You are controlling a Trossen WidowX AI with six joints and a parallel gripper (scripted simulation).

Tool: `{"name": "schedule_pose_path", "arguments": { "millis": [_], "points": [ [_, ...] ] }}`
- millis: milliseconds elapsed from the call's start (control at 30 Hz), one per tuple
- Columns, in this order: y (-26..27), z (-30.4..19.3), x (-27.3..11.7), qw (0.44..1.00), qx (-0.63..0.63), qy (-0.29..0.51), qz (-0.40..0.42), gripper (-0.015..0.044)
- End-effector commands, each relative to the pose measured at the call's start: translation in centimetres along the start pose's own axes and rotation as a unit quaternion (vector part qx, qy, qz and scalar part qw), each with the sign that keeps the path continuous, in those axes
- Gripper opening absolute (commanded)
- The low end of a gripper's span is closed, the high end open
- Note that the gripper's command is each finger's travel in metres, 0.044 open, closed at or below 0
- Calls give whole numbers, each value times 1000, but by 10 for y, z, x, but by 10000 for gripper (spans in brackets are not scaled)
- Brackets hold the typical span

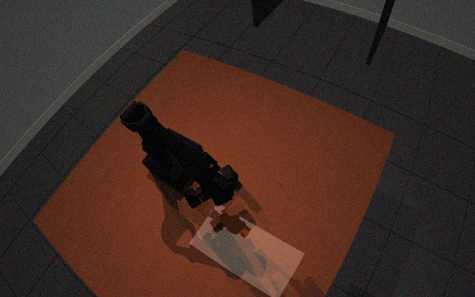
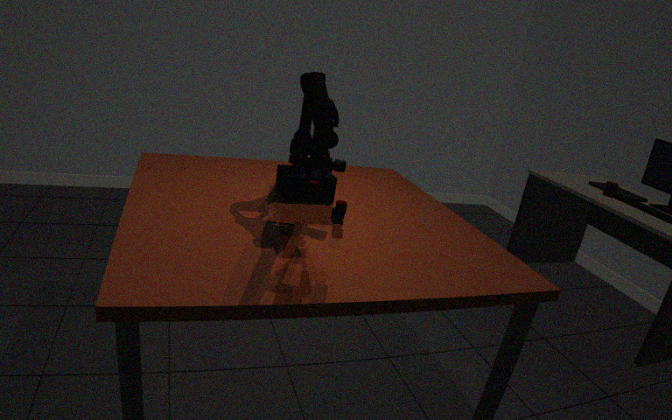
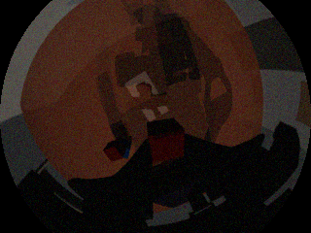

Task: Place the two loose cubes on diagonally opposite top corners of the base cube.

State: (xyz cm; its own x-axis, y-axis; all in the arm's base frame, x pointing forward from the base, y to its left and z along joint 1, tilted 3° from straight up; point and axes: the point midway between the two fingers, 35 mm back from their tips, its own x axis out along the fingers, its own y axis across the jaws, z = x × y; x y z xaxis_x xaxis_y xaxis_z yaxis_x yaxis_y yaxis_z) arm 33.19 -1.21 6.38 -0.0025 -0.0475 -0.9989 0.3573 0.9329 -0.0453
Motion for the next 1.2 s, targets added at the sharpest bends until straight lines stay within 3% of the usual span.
{"name": "schedule_pose_path", "arguments": {
  "millis": [0,1167],
  "points": [
    [11,-8,1,1000,-15,1,2,105],
    [80,-90,9,985,-170,3,5,105]
  ]
}}
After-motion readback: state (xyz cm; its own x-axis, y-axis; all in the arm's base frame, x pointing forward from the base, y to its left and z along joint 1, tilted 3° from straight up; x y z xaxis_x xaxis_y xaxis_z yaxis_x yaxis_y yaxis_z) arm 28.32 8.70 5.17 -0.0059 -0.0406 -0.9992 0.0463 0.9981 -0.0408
